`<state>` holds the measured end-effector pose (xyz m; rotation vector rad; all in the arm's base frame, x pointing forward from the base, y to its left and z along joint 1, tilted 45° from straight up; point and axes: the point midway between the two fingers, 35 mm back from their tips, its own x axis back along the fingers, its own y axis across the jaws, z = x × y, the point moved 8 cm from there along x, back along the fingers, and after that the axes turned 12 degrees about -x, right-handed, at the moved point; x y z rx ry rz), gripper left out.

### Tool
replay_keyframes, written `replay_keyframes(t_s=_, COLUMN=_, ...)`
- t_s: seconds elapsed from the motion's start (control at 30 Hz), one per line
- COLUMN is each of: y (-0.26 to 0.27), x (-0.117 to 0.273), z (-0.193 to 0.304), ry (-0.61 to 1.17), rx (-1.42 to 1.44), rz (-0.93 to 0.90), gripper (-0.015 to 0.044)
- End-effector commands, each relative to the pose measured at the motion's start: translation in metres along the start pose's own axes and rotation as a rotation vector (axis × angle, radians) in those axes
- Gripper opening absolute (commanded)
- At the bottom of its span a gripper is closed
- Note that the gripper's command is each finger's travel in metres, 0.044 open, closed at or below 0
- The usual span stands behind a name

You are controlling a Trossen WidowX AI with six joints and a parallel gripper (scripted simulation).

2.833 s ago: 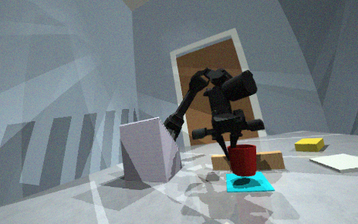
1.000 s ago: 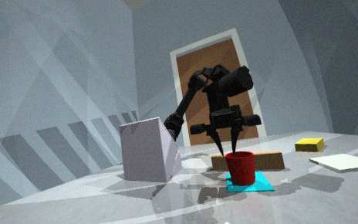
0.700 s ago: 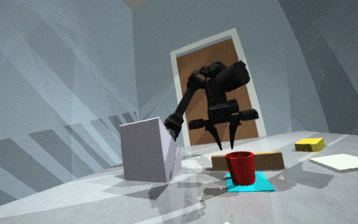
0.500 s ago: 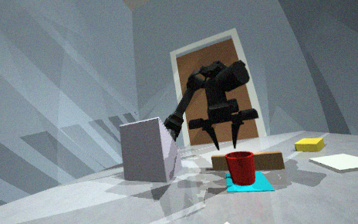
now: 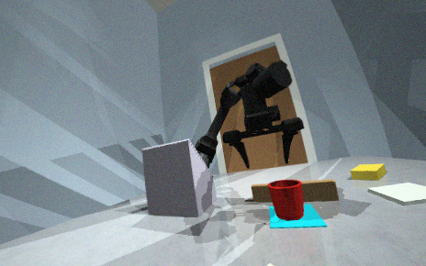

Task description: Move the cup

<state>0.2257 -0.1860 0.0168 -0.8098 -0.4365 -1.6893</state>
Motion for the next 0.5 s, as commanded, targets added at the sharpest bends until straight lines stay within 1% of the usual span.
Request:
replay_keyframes(t_s=0.0, y=0.001, x=0.020, z=0.000, ry=-0.013, rx=0.010, rz=-0.009, gripper=0.0440)
replay_keyframes(t_s=0.13, y=-0.001, x=0.036, z=0.002, ry=-0.014, rx=0.012, rz=-0.009, gripper=0.0440)
replay_keyframes(t_s=0.47, y=-0.002, x=0.032, z=0.002, ry=-0.007, rx=0.004, rz=-0.011, gripper=0.0440)
